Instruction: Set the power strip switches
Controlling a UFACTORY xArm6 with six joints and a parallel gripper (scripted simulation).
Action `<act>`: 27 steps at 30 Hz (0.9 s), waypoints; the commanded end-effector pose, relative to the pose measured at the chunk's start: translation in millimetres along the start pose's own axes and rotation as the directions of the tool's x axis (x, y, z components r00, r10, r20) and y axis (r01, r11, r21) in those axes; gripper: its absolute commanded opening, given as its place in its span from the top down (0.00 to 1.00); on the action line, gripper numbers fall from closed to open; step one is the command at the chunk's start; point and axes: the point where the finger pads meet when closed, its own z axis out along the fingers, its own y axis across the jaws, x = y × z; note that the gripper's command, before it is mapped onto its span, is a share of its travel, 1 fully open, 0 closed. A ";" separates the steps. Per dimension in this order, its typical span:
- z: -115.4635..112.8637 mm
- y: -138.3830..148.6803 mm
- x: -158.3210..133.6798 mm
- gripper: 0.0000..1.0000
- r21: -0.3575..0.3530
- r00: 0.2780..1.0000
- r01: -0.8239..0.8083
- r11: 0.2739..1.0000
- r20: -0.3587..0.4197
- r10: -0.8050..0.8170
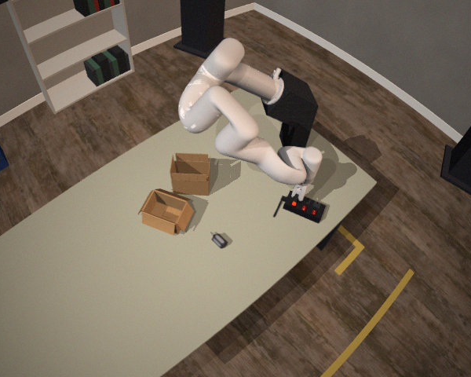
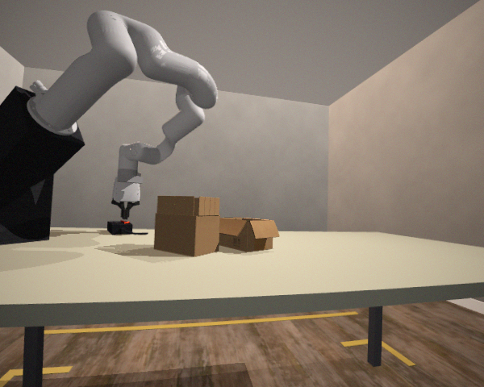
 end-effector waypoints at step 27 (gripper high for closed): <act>-22.9 -0.6 -0.5 1.00 0.001 1.000 0.000 1.000 0.001 0.000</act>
